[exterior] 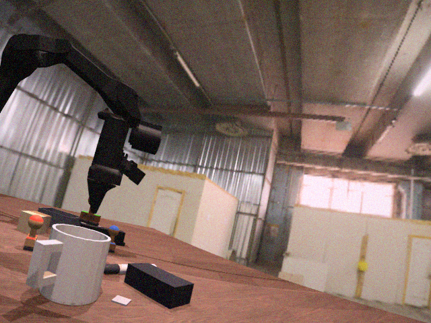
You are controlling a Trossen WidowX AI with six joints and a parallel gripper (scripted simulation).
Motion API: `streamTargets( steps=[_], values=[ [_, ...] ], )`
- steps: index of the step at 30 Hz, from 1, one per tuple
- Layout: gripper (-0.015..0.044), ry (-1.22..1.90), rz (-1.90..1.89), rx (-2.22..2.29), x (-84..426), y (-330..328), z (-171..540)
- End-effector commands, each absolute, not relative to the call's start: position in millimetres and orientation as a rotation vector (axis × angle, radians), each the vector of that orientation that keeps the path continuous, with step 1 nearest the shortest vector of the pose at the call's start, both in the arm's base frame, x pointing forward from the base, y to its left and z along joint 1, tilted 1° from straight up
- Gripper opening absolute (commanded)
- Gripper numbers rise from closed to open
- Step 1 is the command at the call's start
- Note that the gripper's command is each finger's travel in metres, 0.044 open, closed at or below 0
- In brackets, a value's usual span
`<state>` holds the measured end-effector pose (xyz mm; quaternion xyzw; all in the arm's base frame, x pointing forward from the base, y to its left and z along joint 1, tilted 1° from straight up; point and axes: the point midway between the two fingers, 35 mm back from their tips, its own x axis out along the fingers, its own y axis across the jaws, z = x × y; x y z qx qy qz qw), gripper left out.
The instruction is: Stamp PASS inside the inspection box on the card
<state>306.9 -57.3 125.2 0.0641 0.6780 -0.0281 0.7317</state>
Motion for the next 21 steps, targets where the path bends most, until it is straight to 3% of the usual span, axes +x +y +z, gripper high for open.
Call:
streamTargets(
  steps=[1, 21],
  values=[
    [0.0, 1.485, -0.086, 0.169, 309.3, -75.5, 126.9],
    [0.0, 1.481, -0.119, 0.198, 310.9, -96.1, 119.0]
  ],
)
